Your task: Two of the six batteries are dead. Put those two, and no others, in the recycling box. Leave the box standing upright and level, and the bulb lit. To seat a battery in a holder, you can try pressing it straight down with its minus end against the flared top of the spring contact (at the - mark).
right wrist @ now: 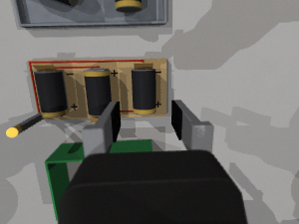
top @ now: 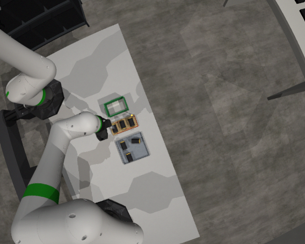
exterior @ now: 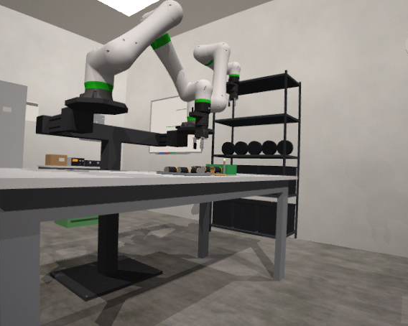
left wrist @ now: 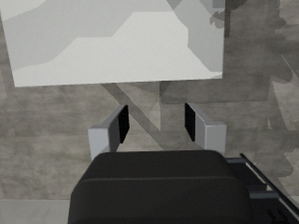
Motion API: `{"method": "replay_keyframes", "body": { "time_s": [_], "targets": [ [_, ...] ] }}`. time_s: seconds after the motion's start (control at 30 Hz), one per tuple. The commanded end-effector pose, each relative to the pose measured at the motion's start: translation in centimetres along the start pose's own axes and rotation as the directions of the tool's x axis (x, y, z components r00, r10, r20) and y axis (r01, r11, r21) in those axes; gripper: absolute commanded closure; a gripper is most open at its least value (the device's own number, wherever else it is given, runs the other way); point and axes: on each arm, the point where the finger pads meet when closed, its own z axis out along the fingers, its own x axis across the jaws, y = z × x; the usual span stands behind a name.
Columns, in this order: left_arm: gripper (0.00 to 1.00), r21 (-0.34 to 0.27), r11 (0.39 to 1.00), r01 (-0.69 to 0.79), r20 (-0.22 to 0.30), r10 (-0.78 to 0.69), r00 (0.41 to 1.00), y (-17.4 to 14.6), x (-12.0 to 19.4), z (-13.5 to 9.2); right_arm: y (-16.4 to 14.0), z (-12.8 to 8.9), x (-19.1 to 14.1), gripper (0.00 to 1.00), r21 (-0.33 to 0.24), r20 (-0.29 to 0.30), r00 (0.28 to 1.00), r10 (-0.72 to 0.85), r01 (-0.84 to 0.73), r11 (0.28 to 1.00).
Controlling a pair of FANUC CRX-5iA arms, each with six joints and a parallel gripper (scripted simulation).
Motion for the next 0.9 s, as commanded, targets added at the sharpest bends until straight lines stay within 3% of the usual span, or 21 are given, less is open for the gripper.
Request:
{"method": "replay_keyframes", "body": {
  "time_s": [0.0, 0.07, 0.2, 0.27, 0.87],
  "targets": [
    [0.00, -0.002, 1.000, 0.000, 0.000, 0.000, 1.000, 0.0, 0.0, -0.1, 0.1, -0.1, 0.0, 0.10, -0.002, 0.001, 1.000, 0.000, 0.000, 1.000],
    [0.00, -0.002, 1.000, 0.000, 0.000, 0.000, 1.000, 0.0, 0.0, -0.1, 0.1, 0.5, 0.0, 0.10, -0.002, 0.001, 1.000, 0.000, 0.000, 1.000],
    [0.00, -0.002, 1.000, 0.000, 0.000, 0.000, 1.000, 0.0, 0.0, -0.1, 0.1, 5.5, 0.0, 0.10, -0.002, 0.001, 1.000, 0.000, 0.000, 1.000],
    [0.00, -0.002, 1.000, 0.000, 0.000, 0.000, 1.000, 0.0, 0.0, -0.1, 0.1, 6.9, 0.0, 0.10, -0.002, 0.001, 1.000, 0.000, 0.000, 1.000],
    [0.00, -0.002, 1.000, 0.000, 0.000, 0.000, 1.000, 0.0, 0.0, -0.1, 0.1, 7.0, 0.0, 0.10, -0.002, 0.001, 1.000, 0.000, 0.000, 1.000]
  ]
}}
